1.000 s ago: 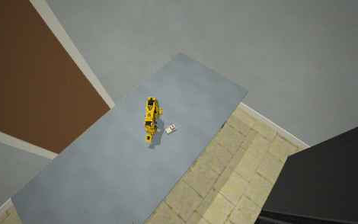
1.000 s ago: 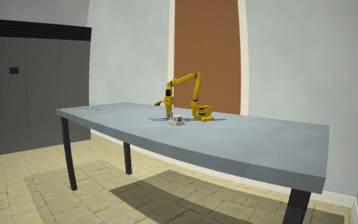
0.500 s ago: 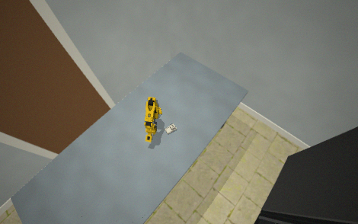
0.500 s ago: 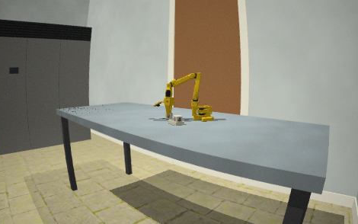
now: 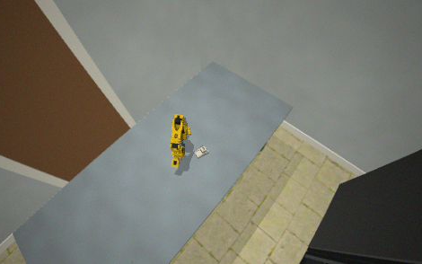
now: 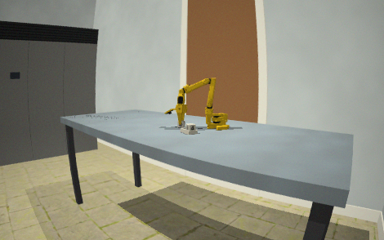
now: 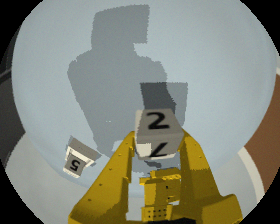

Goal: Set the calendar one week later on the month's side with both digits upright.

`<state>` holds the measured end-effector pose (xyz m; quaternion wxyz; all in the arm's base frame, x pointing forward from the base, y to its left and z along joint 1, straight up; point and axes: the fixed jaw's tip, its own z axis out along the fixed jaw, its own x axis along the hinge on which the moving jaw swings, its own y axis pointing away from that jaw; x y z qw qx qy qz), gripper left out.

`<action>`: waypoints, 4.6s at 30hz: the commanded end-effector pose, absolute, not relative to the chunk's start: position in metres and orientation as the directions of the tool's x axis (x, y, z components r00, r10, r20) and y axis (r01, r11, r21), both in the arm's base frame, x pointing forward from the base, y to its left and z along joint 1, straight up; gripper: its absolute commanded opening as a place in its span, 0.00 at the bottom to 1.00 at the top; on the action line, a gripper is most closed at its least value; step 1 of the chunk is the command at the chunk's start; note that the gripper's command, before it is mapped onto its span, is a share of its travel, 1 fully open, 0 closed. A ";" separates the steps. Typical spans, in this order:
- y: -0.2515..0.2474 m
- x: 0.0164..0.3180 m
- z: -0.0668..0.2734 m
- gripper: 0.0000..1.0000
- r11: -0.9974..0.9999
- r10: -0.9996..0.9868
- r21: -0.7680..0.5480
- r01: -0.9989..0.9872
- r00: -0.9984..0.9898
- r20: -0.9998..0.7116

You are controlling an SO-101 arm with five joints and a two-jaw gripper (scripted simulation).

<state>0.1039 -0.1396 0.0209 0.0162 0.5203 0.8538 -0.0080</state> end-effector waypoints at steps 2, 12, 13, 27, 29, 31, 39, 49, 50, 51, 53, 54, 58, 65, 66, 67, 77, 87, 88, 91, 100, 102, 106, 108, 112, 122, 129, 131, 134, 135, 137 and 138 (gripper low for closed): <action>-0.142 0.104 0.022 0.19 0.459 0.887 0.006 0.888 -0.458 -0.054; -0.142 0.104 0.022 0.27 0.459 0.887 0.006 0.888 -0.458 -0.054; -0.142 0.104 0.022 0.27 0.459 0.887 0.006 0.888 -0.458 -0.054; -0.142 0.104 0.022 0.36 0.459 0.887 0.006 0.888 -0.458 -0.054; -0.142 0.104 0.022 0.36 0.459 0.887 0.006 0.888 -0.458 -0.054; -0.142 0.104 0.022 0.36 0.459 0.887 0.006 0.888 -0.458 -0.054; -0.143 0.105 0.029 0.36 0.459 0.887 0.006 0.888 -0.458 -0.054; -0.144 0.106 0.055 0.36 0.459 0.887 0.006 0.888 -0.458 -0.054; -0.143 0.105 0.059 0.36 0.459 0.887 0.006 0.888 -0.458 -0.054; -0.143 0.105 0.063 0.36 0.459 0.887 0.006 0.888 -0.458 -0.054; -0.142 0.105 0.069 0.36 0.459 0.887 0.006 0.888 -0.458 -0.054; -0.142 0.104 0.072 0.36 0.459 0.887 0.006 0.888 -0.458 -0.054; -0.141 0.103 0.080 0.36 0.459 0.887 0.006 0.888 -0.458 -0.054; -0.140 0.103 0.082 0.36 0.459 0.887 0.006 0.888 -0.458 -0.054; -0.140 0.103 0.082 0.36 0.459 0.887 0.006 0.888 -0.458 -0.054; -0.140 0.103 0.082 0.36 0.459 0.887 0.006 0.888 -0.458 -0.054; -0.140 0.103 0.082 0.36 0.459 0.887 0.006 0.888 -0.458 -0.054; -0.141 0.103 0.085 0.36 0.459 0.886 0.008 0.888 -0.458 -0.072; -0.141 0.104 0.086 0.36 0.459 0.886 0.009 0.888 -0.457 -0.083; -0.142 0.104 0.094 0.36 0.460 0.881 0.015 0.888 -0.454 -0.135; -0.144 0.106 0.123 0.35 0.464 0.842 0.037 0.885 -0.428 -0.327; -0.143 0.105 0.132 0.35 0.466 0.825 0.043 0.884 -0.416 -0.383; -0.142 0.104 0.146 0.35 0.470 0.790 0.053 0.881 -0.393 -0.471; -0.141 0.104 0.151 0.35 0.472 0.777 0.057 0.880 -0.385 -0.498; -0.140 0.103 0.155 0.35 0.473 0.765 0.059 0.879 -0.377 -0.522; -0.140 0.103 0.155 0.35 0.479 0.761 0.056 0.876 -0.383 -0.524; -0.140 0.103 0.154 0.35 0.519 0.734 0.026 0.854 -0.430 -0.526; -0.140 0.102 0.154 0.35 0.540 0.718 0.011 0.841 -0.455 -0.526; -0.140 0.102 0.153 0.35 0.552 0.709 0.001 0.834 -0.469 -0.526; -0.140 0.102 0.153 0.35 0.565 0.699 -0.009 0.825 -0.484 -0.526; -0.139 0.102 0.152 0.35 0.594 0.675 -0.031 0.804 -0.518 -0.526; -0.139 0.101 0.152 0.35 0.609 0.661 -0.044 0.792 -0.537 -0.525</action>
